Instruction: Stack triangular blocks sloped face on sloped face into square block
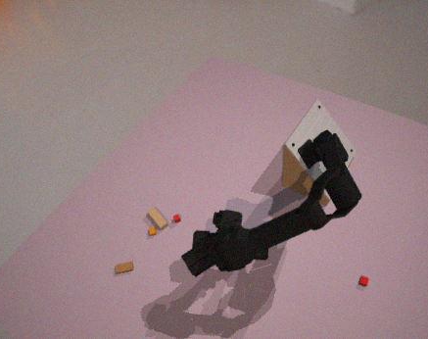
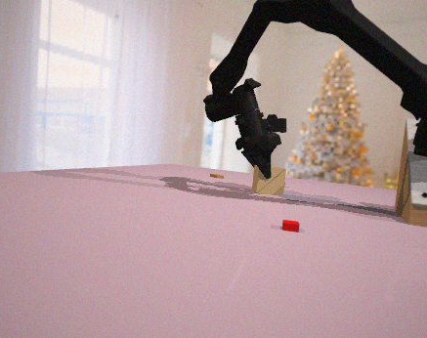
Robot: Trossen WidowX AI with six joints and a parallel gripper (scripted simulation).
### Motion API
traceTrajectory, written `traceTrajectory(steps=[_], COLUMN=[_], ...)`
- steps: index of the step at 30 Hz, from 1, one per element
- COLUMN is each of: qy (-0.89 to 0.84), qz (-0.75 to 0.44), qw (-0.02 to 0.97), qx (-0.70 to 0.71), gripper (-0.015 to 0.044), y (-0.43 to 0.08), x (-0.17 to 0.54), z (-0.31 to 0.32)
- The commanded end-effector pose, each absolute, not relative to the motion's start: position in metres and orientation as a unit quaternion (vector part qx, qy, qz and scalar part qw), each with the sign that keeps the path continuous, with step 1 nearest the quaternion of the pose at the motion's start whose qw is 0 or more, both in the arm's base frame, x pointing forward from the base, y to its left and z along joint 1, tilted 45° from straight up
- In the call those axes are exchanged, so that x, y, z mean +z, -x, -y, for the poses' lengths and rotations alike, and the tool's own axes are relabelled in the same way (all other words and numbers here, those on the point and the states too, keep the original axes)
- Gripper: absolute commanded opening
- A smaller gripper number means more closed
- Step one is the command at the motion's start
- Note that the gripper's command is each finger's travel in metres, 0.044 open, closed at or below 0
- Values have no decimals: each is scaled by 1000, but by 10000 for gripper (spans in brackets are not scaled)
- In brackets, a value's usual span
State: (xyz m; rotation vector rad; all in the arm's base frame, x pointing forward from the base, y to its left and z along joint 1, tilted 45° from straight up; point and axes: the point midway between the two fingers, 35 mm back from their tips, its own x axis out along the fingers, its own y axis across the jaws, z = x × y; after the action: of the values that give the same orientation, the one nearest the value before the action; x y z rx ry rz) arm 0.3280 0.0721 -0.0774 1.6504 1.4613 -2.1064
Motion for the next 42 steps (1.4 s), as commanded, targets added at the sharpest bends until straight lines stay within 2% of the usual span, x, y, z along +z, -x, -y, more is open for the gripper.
traceTrajectory(steps=[1,28,42], qy=[-542,-542,-541], qz=[-478,-477,-479], qw=[43,42,46], qx=[-690,-690,-690], gripper=[0,0,368], y=[-328,-327,-327], x=[-78,-79,-79], z=[-73,-74,-73])
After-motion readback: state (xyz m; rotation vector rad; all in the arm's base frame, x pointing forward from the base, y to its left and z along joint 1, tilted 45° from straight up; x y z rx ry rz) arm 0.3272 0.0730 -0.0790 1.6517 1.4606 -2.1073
